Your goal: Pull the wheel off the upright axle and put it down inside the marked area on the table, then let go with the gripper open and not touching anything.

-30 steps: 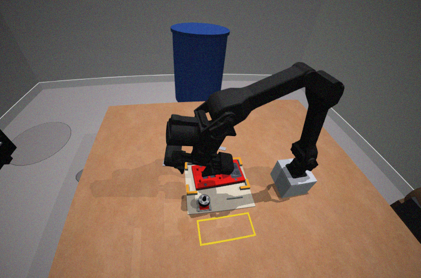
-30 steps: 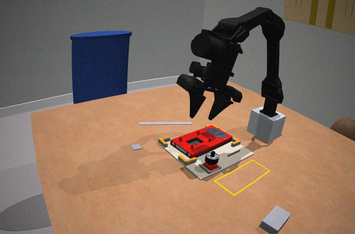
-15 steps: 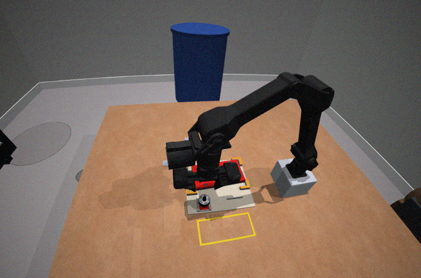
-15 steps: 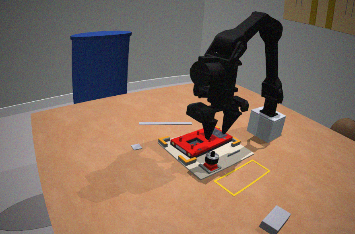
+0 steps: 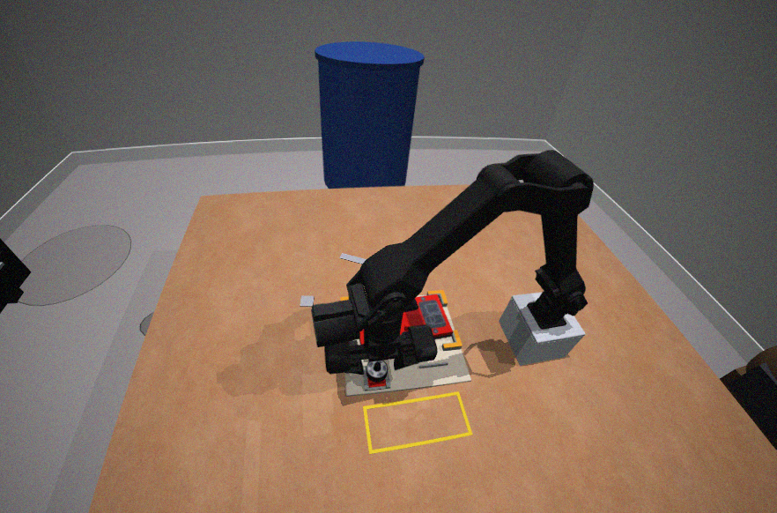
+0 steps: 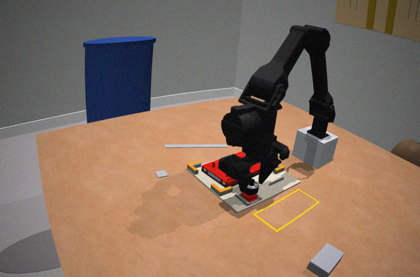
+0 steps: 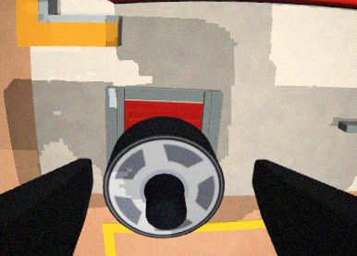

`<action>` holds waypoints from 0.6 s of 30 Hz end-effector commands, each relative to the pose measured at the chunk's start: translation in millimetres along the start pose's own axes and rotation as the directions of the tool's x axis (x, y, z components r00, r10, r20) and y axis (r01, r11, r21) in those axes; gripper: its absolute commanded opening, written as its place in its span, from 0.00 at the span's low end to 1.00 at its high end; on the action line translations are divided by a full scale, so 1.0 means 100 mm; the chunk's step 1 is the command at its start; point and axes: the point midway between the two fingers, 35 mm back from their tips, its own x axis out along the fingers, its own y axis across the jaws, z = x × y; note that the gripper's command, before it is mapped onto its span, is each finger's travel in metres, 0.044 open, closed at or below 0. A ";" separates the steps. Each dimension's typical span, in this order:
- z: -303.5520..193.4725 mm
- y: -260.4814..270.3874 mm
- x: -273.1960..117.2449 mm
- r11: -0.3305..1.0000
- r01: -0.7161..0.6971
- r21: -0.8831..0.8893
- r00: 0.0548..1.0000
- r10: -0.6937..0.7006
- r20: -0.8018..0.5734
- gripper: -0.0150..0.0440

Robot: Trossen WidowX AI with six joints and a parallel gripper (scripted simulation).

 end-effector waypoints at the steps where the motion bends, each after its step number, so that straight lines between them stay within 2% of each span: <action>1: 0.00 0.00 -0.01 1.000 -0.001 0.000 1.000 0.001 0.000 0.71; 16: 0.00 0.00 -0.01 1.000 -0.001 0.000 1.000 0.001 0.000 0.54; 18: 0.00 0.00 -0.01 1.000 -0.001 0.000 1.000 0.001 0.000 0.45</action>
